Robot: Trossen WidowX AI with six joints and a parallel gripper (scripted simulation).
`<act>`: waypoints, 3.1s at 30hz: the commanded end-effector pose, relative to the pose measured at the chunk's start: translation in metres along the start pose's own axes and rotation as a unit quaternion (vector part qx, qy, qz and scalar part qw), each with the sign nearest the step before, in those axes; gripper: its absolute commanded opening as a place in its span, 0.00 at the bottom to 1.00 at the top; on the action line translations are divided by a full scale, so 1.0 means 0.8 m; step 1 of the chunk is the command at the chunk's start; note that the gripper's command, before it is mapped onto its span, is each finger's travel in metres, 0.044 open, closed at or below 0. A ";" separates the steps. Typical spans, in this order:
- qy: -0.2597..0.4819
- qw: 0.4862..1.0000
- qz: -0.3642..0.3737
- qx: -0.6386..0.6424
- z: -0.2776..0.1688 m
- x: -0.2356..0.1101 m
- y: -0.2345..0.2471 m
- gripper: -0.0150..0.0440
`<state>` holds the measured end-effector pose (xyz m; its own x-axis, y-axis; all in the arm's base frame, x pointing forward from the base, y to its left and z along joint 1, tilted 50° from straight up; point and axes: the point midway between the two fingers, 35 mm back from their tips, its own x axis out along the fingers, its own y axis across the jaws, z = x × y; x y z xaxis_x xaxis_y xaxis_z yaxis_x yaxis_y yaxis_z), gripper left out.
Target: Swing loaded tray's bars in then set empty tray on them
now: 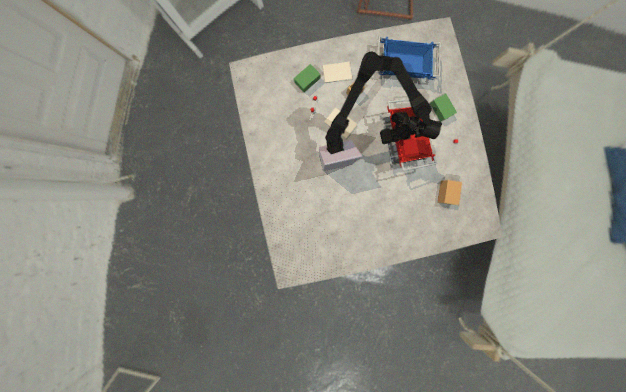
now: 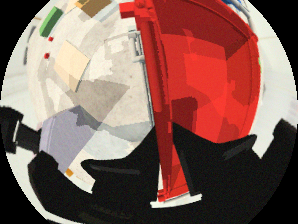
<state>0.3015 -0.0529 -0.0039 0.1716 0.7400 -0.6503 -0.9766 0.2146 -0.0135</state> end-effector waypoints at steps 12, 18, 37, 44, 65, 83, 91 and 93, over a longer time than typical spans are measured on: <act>0.000 1.000 0.011 0.002 0.003 0.006 0.005 0.25; 0.000 1.000 0.011 0.002 0.003 0.006 0.005 0.25; 0.000 1.000 0.011 0.002 0.003 0.016 0.009 0.25; 0.000 1.000 0.011 0.002 0.003 0.016 0.009 0.25; 0.000 1.000 0.011 0.002 0.003 0.016 0.009 0.25; 0.000 1.000 0.011 0.002 0.003 0.016 0.009 0.25; 0.000 1.000 0.003 0.001 0.001 0.015 0.005 0.25; 0.000 1.000 0.007 0.001 0.002 0.020 0.008 0.25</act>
<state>0.3009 -0.0469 -0.0095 0.1770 0.7386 -0.6505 -0.9758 0.2178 -0.0182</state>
